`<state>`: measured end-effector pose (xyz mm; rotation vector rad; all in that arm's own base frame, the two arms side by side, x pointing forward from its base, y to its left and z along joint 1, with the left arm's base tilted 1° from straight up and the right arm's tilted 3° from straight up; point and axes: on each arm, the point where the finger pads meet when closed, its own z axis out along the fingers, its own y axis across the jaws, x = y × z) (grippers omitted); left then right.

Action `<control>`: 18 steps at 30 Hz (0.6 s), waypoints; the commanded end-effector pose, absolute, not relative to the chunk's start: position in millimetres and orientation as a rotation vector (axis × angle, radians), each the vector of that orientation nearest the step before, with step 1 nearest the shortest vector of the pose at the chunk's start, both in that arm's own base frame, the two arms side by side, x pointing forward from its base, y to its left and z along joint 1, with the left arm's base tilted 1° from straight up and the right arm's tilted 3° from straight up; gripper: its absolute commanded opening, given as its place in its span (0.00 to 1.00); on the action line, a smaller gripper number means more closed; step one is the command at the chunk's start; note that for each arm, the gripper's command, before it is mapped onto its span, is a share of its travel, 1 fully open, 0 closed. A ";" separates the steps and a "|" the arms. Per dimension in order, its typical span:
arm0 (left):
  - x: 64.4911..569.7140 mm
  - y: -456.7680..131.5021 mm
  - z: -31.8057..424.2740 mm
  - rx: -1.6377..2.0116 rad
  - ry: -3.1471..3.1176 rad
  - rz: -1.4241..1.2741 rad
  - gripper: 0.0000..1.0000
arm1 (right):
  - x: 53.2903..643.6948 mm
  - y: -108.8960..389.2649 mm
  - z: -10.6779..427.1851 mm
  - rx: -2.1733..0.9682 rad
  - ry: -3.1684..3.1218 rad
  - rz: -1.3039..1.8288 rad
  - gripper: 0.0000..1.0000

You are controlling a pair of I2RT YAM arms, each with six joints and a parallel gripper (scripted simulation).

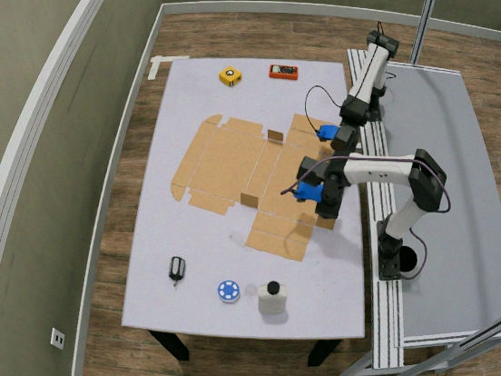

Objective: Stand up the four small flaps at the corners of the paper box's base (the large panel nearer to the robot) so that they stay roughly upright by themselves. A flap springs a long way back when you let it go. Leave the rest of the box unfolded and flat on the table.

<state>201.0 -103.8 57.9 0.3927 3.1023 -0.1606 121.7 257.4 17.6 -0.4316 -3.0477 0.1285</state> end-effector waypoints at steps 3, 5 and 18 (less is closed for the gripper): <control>206.4 -98.3 74.2 0.435 3.068 -0.185 0.48 | 123.5 255.6 9.8 -0.449 -3.050 0.156 0.76; 206.7 -97.4 74.5 0.435 3.068 -0.185 0.48 | 123.5 255.6 9.8 -0.449 -3.050 0.156 0.76; 208.4 -92.2 75.4 0.433 3.065 -0.142 0.61 | 123.5 255.6 9.8 -0.449 -3.050 0.156 0.76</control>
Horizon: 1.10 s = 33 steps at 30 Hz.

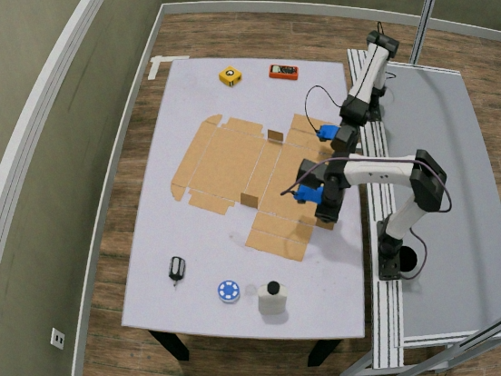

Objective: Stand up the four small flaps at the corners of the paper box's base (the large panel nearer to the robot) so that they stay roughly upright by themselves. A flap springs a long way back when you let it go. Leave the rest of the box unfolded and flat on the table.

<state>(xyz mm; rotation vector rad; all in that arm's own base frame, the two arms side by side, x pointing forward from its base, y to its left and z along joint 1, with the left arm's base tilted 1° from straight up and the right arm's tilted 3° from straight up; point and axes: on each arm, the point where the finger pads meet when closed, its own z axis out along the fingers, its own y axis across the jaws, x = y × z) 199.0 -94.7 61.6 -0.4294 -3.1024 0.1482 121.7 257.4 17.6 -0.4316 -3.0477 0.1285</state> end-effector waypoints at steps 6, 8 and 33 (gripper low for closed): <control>211.9 -79.3 75.6 -0.444 -3.155 0.107 0.70 | 123.5 255.6 9.8 -0.449 -3.050 0.156 0.76; 212.6 -76.8 75.6 -0.444 -3.156 0.099 0.71 | 123.5 255.6 9.8 -0.449 -3.050 0.156 0.76; 211.8 -54.9 46.8 -0.444 -3.119 0.033 0.76 | 123.5 255.6 9.8 -0.449 -3.050 0.156 0.76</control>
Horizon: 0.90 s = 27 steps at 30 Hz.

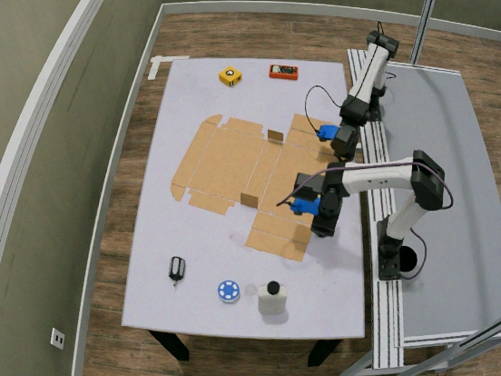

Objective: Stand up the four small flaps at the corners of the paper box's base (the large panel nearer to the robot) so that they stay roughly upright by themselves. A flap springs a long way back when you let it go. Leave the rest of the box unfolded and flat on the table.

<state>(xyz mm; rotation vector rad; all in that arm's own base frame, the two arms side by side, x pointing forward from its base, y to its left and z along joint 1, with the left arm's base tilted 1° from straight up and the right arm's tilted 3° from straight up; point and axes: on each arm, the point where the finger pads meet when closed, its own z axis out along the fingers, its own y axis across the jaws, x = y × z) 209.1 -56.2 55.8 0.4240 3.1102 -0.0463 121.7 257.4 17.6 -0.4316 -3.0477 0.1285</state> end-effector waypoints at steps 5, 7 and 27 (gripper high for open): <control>211.6 -55.8 27.1 0.445 3.100 -0.022 0.76 | 123.5 255.6 9.8 -0.449 -3.050 0.156 0.76; 211.5 -56.2 20.7 0.445 3.100 -0.019 0.76 | 123.5 255.6 9.8 -0.449 -3.050 0.156 0.76; 214.1 -56.0 14.1 0.426 3.083 0.052 0.76 | 123.5 255.6 9.8 -0.449 -3.050 0.156 0.76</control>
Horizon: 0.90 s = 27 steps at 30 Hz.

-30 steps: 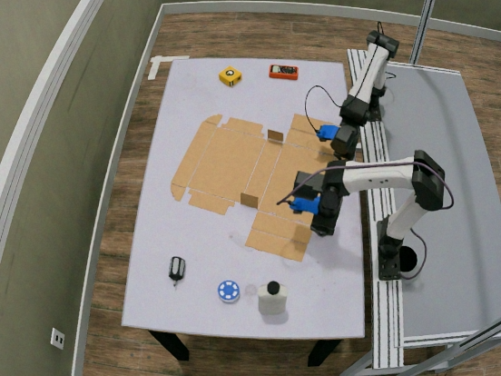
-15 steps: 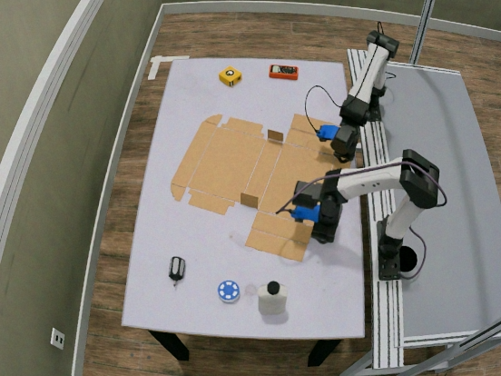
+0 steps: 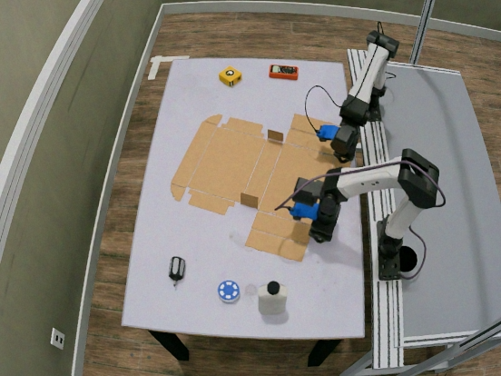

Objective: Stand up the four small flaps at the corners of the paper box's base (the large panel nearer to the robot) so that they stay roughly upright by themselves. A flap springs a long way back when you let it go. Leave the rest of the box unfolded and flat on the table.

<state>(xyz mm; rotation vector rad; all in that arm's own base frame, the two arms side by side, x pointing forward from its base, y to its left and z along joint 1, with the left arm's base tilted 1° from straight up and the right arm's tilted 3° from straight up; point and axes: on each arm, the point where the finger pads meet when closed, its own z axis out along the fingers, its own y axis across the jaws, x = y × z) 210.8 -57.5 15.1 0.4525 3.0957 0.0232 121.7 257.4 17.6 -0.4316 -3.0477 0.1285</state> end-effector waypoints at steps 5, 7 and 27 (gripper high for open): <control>215.6 -56.3 14.3 0.426 3.083 0.063 0.76 | 123.5 255.6 9.8 -0.449 -3.050 0.156 0.76; 213.4 -55.8 11.4 0.427 3.087 0.088 0.76 | 123.5 255.6 9.8 -0.449 -3.050 0.156 0.76; 211.7 -54.7 7.6 0.419 3.076 0.210 0.76 | 124.7 257.7 23.6 -0.447 -3.066 -0.061 0.76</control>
